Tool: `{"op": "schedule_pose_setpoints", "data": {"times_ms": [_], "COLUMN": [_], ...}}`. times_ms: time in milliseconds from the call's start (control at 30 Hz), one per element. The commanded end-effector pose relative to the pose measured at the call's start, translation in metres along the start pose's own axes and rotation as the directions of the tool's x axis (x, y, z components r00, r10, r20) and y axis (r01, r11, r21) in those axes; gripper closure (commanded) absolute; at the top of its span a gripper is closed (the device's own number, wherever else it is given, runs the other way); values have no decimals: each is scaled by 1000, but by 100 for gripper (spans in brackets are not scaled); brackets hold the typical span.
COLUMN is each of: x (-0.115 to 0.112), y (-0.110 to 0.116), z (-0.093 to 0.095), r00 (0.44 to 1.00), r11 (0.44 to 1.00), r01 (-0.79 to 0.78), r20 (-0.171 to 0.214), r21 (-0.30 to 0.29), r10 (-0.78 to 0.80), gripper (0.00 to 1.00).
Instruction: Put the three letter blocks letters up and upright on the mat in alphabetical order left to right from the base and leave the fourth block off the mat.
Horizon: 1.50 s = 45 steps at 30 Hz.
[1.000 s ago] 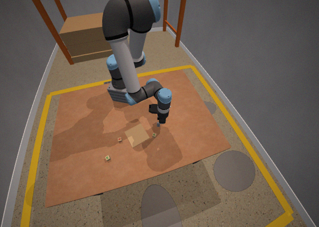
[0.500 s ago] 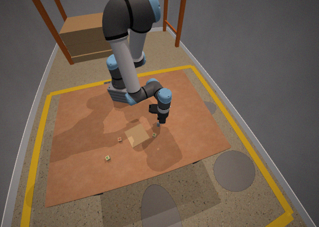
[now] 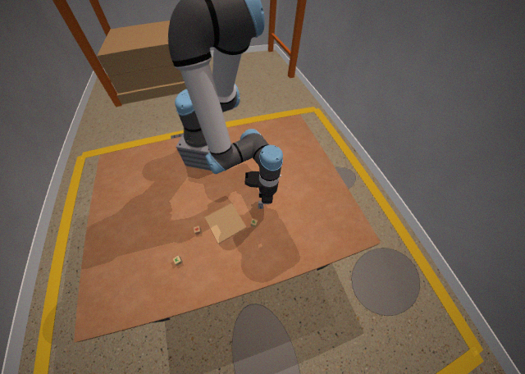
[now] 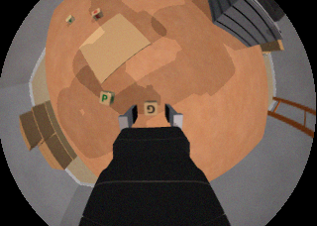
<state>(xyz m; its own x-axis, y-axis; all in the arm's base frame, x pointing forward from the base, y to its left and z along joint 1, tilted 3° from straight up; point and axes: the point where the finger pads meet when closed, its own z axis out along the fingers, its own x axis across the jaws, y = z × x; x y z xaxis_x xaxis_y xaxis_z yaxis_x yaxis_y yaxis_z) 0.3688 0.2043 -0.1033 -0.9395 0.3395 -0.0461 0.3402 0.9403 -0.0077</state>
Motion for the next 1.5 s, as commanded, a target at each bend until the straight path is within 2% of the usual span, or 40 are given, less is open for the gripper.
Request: {"op": "schedule_pose_setpoints", "data": {"times_ms": [0, 367, 867, 1467], "x": [0, 0, 0, 0], "y": [0, 0, 0, 0], "z": [0, 4, 29, 32], "r00": [1000, 1000, 1000, 1000], "r11": [1000, 1000, 1000, 1000], "r01": [0, 0, 0, 0], "r20": [1, 1, 1, 1], "r21": [-1, -1, -1, -1], "r10": [0, 0, 0, 0], "gripper": [0, 0, 0, 0]}}
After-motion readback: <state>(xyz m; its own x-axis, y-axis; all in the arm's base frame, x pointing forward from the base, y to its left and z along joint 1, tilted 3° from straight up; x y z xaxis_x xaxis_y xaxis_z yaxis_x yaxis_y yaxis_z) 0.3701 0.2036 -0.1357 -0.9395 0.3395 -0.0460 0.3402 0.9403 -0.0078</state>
